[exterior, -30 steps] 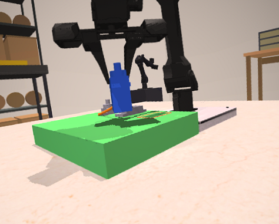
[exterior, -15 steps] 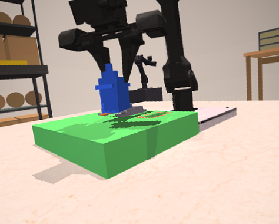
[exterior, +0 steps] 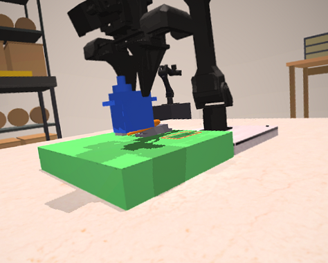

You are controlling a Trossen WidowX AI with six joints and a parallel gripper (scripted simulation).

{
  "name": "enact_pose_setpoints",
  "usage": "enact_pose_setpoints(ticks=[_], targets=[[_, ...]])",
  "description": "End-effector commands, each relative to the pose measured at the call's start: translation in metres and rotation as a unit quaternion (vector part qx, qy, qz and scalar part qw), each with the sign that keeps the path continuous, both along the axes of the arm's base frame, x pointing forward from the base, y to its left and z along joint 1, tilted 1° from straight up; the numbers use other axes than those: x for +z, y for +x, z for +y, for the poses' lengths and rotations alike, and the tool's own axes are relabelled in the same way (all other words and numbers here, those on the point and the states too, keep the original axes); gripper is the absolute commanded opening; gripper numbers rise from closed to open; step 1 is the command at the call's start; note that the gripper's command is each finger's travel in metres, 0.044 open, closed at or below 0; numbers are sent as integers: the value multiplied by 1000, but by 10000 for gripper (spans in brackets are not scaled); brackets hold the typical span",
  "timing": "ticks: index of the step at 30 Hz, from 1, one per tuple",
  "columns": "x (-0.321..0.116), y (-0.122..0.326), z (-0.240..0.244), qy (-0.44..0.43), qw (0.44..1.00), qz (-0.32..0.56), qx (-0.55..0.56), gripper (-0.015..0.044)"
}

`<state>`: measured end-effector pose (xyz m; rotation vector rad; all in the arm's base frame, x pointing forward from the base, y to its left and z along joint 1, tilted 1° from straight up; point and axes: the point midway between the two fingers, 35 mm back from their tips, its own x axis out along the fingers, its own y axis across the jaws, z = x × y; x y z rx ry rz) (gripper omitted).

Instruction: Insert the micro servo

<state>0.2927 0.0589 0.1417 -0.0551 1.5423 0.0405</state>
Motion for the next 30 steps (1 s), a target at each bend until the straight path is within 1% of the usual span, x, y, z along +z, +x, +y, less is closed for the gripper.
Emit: enact_pose_setpoints(ticks=[1, 7, 30], targets=[[1, 1, 0, 0, 1000, -2, -20, 0], [1, -9, 0, 0, 1000, -2, -20, 0], [-3, -108, -2, 0, 1000, 3, -20, 0]])
